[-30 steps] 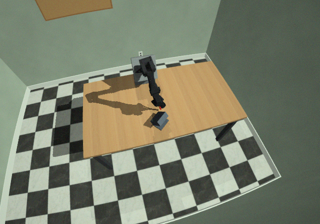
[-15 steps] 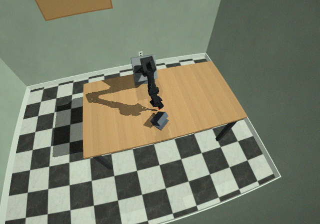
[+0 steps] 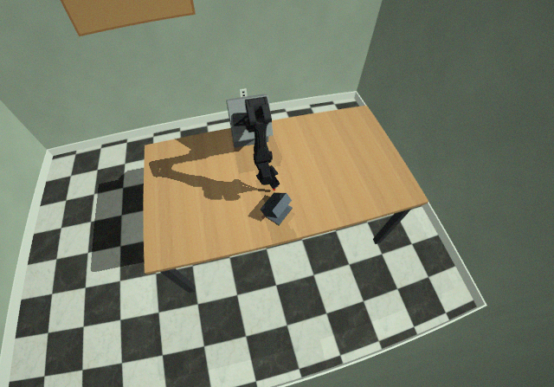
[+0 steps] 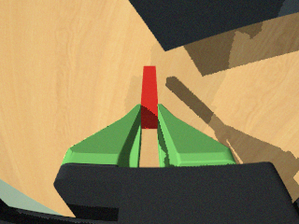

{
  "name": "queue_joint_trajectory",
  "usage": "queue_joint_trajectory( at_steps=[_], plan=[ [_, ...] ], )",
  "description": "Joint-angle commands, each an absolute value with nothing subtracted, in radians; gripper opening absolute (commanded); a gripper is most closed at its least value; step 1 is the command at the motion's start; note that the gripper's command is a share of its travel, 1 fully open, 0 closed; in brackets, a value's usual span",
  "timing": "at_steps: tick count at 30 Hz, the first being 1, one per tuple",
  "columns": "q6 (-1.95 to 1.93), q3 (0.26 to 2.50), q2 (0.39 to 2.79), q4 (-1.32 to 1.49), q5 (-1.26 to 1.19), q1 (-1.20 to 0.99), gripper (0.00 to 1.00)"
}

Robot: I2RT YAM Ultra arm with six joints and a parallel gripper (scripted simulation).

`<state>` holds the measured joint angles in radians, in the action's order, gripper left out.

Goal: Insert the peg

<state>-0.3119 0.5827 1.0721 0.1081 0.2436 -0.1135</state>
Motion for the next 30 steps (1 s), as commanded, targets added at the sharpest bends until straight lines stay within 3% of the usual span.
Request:
queue_joint_trajectory(
  at_steps=[1, 30],
  plan=[
    [-0.322, 0.570, 1.053, 0.088, 0.291, -0.084, 0.00],
    [-0.373, 0.535, 1.043, 0.016, 0.419, 0.077, 0.00]
  ],
)
